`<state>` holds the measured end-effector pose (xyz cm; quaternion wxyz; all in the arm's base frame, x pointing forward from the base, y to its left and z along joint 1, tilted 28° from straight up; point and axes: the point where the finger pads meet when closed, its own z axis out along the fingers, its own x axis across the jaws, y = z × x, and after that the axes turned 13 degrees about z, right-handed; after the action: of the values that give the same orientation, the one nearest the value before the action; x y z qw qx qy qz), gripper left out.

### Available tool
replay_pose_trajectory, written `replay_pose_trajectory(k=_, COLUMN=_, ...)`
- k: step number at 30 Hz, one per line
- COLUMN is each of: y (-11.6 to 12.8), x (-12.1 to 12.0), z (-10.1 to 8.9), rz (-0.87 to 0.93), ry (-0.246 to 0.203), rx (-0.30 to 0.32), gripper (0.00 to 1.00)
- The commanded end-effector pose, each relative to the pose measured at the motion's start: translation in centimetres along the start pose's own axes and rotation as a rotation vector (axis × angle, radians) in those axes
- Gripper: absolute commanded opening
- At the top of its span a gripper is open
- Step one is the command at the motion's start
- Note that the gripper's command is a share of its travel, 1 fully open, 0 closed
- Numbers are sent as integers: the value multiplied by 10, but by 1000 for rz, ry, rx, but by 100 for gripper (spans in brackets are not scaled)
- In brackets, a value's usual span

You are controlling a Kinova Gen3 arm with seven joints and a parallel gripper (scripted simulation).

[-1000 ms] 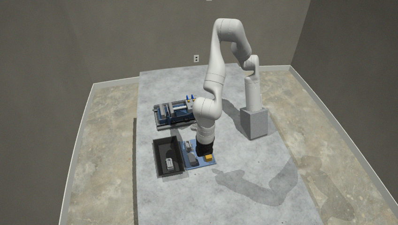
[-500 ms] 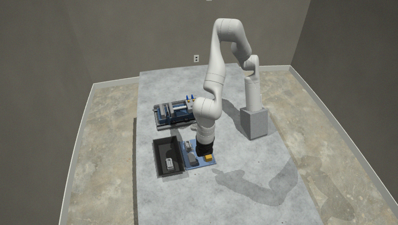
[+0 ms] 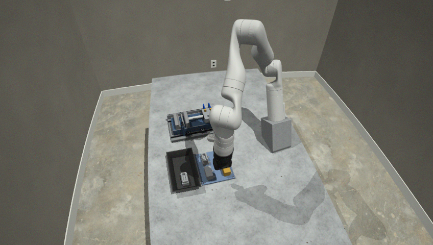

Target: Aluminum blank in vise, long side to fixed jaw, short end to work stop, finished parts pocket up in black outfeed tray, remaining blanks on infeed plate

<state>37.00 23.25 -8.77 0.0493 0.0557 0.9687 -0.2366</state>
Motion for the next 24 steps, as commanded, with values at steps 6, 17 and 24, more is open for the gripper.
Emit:
replay_pose_trajectory(k=6, y=1, x=-1, z=-17, rz=0, ry=-2, rx=-5, gripper=0)
replay_pose_trajectory(k=17, y=1, x=-1, z=-42, rz=0, ry=-2, rx=-5, gripper=0)
replay_pose_trajectory(k=24, y=1, x=-1, z=-58, rz=0, ry=-2, rx=-5, gripper=0)
